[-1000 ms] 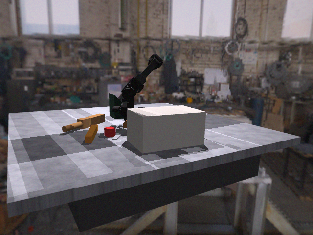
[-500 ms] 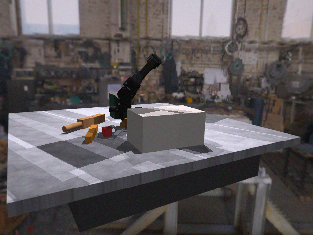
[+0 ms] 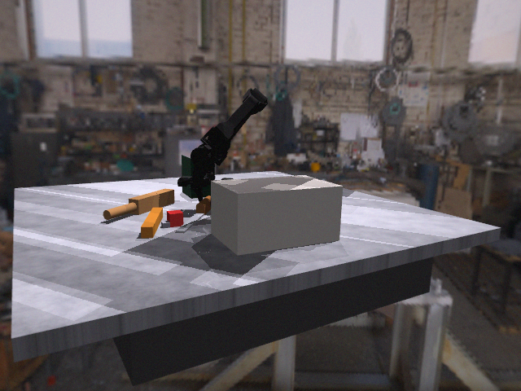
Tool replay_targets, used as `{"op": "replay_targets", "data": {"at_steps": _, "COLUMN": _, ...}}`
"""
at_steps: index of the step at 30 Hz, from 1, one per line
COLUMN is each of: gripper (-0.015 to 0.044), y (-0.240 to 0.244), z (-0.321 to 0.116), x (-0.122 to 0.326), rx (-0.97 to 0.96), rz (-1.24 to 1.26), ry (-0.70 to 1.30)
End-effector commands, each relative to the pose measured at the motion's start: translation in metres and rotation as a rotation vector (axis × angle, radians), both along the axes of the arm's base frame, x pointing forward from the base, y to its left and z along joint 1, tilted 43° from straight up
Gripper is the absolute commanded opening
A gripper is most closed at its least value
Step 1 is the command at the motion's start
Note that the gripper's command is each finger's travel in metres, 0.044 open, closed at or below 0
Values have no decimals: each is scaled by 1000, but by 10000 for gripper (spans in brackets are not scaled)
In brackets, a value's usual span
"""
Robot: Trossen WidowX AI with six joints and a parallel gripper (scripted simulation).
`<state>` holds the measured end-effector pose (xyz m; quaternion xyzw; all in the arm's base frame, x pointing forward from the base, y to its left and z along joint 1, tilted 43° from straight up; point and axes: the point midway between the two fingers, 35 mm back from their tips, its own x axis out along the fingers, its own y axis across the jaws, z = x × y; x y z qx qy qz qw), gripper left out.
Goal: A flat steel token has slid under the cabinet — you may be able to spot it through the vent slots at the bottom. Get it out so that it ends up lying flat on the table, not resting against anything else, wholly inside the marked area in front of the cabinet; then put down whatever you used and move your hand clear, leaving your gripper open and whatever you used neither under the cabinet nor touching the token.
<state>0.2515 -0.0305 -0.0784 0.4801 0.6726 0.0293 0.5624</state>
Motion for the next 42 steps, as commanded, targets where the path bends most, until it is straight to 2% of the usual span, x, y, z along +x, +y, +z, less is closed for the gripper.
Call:
{"op": "replay_targets", "data": {"at_steps": 1, "gripper": 0, "y": -6, "z": -4, "x": -1, "rx": -6, "rz": -3, "ry": 0}}
{"op": "replay_targets", "data": {"at_steps": 42, "gripper": 0, "y": -38, "z": -34, "x": -18, "rx": -9, "rz": -3, "ry": 0}}
